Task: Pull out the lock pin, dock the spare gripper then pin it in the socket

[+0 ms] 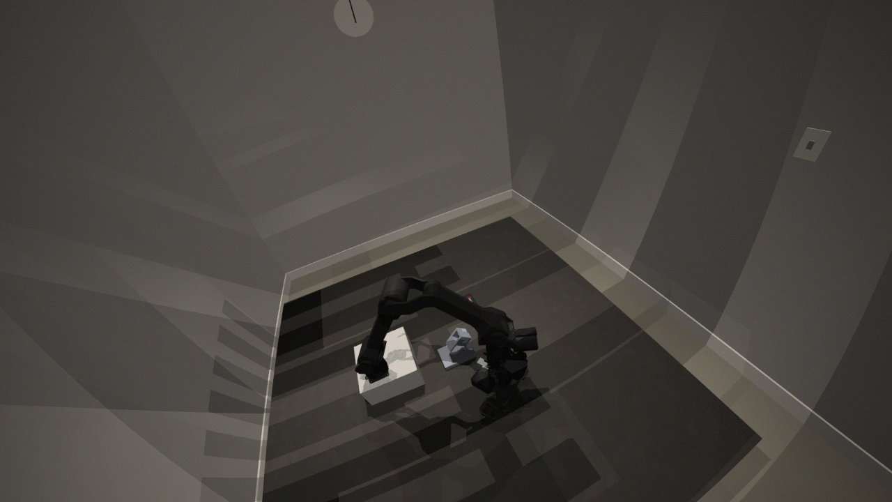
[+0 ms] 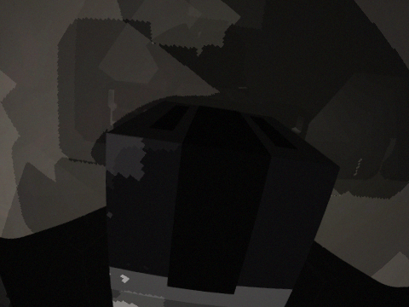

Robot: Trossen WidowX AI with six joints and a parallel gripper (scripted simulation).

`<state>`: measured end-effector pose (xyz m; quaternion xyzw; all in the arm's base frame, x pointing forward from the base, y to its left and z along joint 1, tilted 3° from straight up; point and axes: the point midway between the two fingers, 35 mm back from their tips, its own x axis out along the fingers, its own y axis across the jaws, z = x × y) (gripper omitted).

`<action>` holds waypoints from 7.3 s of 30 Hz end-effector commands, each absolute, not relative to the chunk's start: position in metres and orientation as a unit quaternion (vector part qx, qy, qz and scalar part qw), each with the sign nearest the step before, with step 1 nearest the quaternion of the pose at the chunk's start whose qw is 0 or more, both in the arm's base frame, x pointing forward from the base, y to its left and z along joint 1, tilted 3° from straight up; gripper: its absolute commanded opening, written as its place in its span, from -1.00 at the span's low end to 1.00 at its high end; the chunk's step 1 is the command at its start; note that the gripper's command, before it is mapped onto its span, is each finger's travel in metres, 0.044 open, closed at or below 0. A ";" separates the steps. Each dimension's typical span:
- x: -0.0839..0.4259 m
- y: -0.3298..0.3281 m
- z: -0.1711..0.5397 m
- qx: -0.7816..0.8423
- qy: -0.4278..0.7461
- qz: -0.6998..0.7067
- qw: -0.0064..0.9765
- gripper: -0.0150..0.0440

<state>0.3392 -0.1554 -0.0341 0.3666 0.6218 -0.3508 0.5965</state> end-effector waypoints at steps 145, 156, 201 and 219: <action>0.316 -0.147 -0.002 0.695 0.071 -0.715 0.039 1.00; 0.314 -0.146 -0.002 0.691 0.073 -0.718 0.037 1.00; 0.320 -0.152 0.066 0.430 0.524 -0.262 0.687 1.00; 0.319 -0.153 0.078 0.025 0.508 0.042 0.860 1.00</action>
